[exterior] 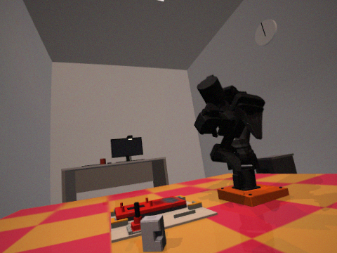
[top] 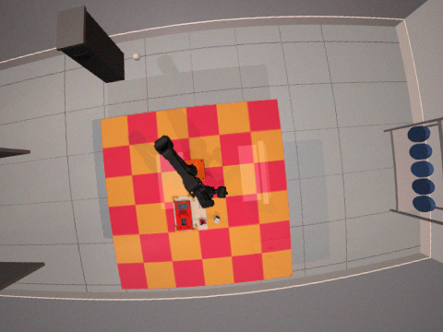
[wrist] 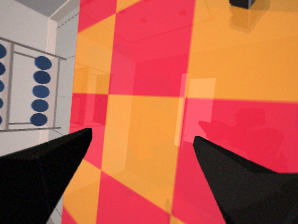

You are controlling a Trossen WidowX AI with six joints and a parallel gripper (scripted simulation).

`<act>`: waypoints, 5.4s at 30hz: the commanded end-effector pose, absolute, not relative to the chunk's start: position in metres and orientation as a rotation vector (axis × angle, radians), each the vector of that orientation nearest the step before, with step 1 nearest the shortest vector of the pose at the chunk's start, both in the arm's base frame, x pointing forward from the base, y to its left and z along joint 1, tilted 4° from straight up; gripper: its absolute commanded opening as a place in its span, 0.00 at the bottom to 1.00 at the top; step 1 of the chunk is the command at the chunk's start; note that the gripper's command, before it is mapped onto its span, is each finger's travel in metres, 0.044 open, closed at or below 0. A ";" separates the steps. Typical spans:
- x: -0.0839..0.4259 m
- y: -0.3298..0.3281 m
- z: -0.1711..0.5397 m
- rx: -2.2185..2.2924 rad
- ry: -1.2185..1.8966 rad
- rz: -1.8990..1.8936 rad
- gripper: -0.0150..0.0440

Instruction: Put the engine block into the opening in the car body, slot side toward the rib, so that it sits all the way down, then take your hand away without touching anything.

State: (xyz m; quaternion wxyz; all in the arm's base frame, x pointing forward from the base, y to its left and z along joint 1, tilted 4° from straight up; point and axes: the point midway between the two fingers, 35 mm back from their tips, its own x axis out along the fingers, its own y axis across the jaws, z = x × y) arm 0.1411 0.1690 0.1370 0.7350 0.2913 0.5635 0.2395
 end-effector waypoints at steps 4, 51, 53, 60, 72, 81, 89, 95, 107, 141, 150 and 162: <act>0.143 0.170 0.139 0.768 1.342 0.351 1.00; 0.150 0.185 0.146 1.487 1.276 -1.243 1.00; 0.150 0.186 0.146 1.510 1.234 -1.308 1.00; 0.151 0.189 0.147 1.585 1.062 -1.520 1.00; 0.207 0.192 0.154 1.612 0.990 -1.582 1.00; 0.344 0.147 0.143 1.616 0.982 -1.574 1.00; 0.347 0.146 0.134 1.616 0.982 -1.574 1.00; 0.349 0.149 0.092 1.617 0.982 -1.574 1.00; 0.348 0.150 0.070 1.617 0.982 -1.574 1.00; 0.347 0.152 0.023 1.617 0.982 -1.574 0.87; 0.347 0.152 0.023 1.617 0.982 -1.574 0.50; 0.350 0.152 0.036 1.617 0.982 -1.574 0.25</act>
